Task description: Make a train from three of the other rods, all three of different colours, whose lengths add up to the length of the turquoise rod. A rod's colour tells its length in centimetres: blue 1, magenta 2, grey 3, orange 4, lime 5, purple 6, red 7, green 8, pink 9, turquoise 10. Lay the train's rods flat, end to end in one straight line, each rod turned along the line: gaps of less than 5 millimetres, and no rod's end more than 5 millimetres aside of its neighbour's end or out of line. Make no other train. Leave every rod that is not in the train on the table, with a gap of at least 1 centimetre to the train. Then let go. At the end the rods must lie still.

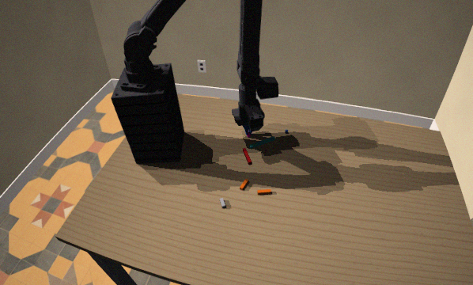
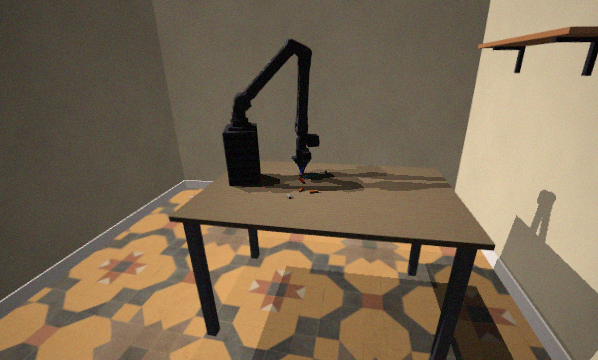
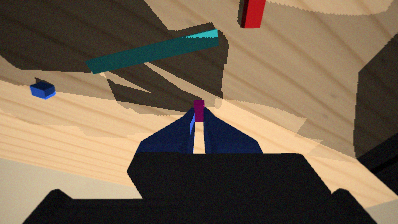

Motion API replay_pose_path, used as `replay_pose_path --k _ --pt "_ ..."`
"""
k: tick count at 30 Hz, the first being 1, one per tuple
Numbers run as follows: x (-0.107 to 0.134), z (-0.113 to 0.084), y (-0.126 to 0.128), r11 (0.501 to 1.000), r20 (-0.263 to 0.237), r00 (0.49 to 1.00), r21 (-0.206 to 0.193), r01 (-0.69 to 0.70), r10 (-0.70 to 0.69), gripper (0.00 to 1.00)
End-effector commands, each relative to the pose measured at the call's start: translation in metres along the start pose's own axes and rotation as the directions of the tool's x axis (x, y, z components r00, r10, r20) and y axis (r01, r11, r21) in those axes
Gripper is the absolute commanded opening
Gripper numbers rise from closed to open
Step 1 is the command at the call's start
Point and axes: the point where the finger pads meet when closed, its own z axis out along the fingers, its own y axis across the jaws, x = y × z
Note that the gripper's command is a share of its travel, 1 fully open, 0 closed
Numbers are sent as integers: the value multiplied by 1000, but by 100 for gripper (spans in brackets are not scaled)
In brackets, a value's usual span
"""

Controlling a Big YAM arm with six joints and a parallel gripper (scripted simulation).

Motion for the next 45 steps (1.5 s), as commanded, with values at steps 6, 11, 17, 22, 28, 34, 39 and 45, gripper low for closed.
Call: replay_pose_path --k 6,11,17,22,28,34,39,45 --pt "3 -56 4 1000 3 1000 -14 1 -1 4" --pt "2 -78 4 1000 3 1000 -14 -3 3 4" --pt "2 -103 4 1000 3 1000 -14 3 -3 4" --pt "0 -94 -8 1000 1 1000 22 -3 2 4" --pt "0 -94 -3 1000 2 1000 15 -3 3 4" --pt "-14 -94 47 988 2 988 -3 -157 157 4" --pt "-25 -94 86 959 1 959 -7 -284 284 4" --pt "-36 -96 120 919 -1 919 -11 -395 395 4"
